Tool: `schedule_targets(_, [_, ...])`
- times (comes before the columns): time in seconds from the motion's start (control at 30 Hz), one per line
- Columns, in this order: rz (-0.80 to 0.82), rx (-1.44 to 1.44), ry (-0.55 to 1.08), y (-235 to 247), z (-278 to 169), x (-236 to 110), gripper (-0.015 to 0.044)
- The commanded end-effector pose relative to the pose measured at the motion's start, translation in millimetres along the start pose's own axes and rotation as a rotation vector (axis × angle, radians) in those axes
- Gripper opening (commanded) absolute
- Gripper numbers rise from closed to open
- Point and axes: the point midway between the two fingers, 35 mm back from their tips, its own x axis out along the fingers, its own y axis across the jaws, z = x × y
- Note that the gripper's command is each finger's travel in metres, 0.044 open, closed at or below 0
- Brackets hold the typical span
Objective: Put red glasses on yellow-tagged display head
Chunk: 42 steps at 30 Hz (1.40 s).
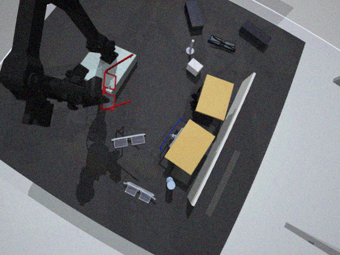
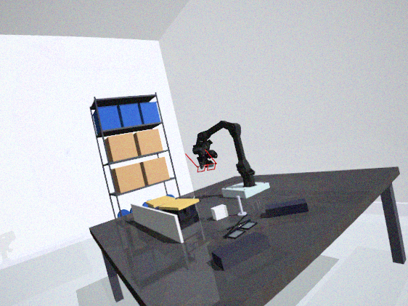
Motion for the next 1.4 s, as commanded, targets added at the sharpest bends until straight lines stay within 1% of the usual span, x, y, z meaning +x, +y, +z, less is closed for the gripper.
schedule_targets(0.0, [0.001, -0.004, -0.001, 0, 0, 0, 0.0000])
schedule_targets(0.2, [0.001, -0.004, -0.001, 0, 0, 0, 0.0000])
schedule_targets(0.33, [0.010, -0.072, -0.010, -1, 1, 3, 0.0000])
schedule_targets(0.87, [0.060, -0.727, -0.118, -11, 8, 27, 0.0000])
schedule_targets(1.37, [0.058, -1.351, -0.246, -20, 17, 49, 0.0000])
